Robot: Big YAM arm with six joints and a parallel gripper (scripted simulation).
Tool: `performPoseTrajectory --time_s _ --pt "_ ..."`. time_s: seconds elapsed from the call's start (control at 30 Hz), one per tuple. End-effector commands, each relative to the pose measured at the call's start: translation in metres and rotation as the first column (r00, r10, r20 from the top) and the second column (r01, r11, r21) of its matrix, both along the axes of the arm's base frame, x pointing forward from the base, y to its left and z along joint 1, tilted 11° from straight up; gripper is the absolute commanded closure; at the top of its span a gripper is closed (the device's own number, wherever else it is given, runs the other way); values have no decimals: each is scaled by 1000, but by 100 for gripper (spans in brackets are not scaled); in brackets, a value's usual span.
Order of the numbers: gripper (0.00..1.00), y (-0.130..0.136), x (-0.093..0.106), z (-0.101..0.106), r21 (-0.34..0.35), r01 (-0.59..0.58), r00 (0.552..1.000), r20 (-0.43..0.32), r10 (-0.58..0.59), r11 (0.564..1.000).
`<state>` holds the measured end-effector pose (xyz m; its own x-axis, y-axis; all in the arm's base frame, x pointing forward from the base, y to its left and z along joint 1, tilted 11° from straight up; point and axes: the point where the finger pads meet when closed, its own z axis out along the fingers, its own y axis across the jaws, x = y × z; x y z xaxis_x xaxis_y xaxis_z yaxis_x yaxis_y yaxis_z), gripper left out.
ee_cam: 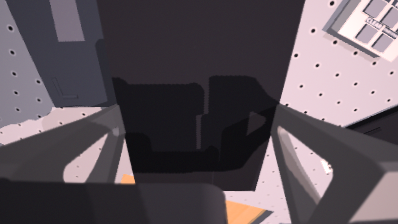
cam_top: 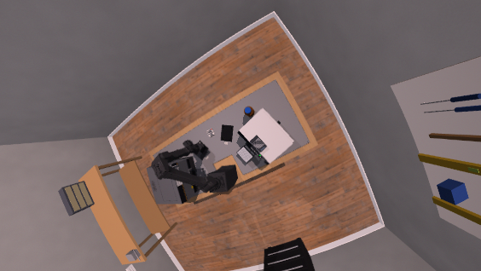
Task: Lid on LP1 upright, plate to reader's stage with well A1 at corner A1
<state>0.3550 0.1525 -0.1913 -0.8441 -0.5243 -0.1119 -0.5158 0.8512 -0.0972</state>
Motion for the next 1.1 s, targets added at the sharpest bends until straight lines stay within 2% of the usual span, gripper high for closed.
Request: performPoseTrajectory --time_s 0.0,0.2,0.43,0.63,0.73,0.9,1.07 --pt "15 23 3 9 21 -4 1000 30 3 1000" --pt "15 33 -6 2 4 9 1000 5 -9 1000" --pt "15 45 -9 0 14 -4 1000 20 4 1000" --pt "15 63 -19 -1 4 -16 1000 11 16 1000" --pt "15 73 -17 4 9 -20 999 31 20 1000" --pt "15 75 -30 0 2 -6 1000 7 6 1000" --pt "15 85 -32 -1 -4 -35 999 21 35 999"
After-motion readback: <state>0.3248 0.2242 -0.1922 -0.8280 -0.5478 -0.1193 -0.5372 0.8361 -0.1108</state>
